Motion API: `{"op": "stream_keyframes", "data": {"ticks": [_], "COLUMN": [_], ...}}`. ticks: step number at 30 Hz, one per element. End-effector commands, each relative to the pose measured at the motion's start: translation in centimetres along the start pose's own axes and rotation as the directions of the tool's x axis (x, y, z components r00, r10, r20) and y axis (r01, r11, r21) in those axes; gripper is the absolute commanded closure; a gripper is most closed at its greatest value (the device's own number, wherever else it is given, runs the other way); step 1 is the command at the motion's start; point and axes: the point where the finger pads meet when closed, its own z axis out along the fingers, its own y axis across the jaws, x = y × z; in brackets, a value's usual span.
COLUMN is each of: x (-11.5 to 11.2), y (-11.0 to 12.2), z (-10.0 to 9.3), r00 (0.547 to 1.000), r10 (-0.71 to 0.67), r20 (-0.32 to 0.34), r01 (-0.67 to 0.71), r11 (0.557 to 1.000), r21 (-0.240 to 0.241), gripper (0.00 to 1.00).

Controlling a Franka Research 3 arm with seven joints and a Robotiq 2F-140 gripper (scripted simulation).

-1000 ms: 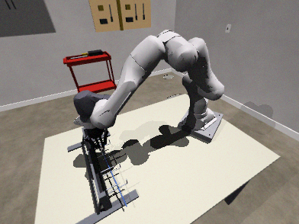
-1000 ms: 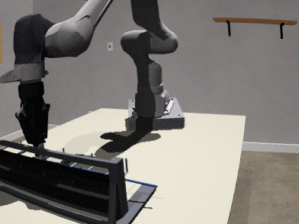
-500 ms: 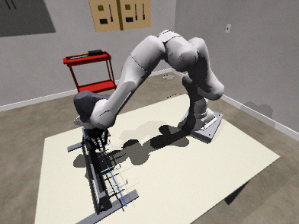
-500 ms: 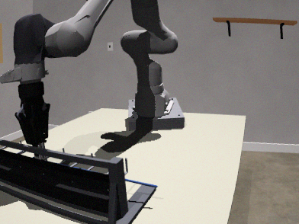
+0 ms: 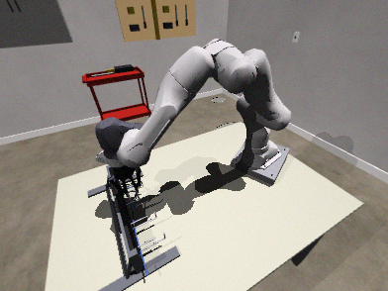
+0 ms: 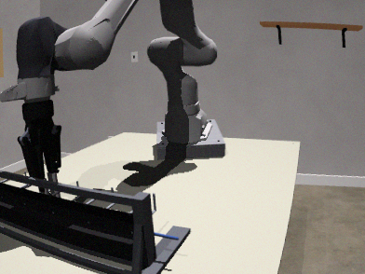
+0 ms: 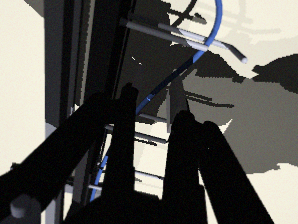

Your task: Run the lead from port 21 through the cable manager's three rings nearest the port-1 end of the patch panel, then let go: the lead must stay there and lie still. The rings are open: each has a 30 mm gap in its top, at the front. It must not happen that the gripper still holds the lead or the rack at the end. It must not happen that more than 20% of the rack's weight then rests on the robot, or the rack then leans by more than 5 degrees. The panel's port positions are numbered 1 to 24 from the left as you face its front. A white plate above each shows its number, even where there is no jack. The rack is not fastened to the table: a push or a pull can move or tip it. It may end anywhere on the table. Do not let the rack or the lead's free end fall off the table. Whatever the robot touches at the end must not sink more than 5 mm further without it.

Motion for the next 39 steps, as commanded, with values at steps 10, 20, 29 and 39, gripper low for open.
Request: {"op": "stream_keyframes", "data": {"ticks": [10,20,29,39], "x": [0.4,0.4,0.4,0.4], "y": [0.0,0.0,0.0,0.0], "z": [0.0,0.0,-0.6,-3.0], "r00": [1.000,1.000,1.000,1.000], "r10": [0.009,0.009,0.009,0.009], "r20": [-0.001,-0.001,-0.001,-0.001], "r01": [-0.009,-0.009,-0.009,-0.009], "r11": [1.000,1.000,1.000,1.000], "r21": [0.001,0.001,0.001,0.001], "gripper": [0.80,0.80,0.80,0.80]}}
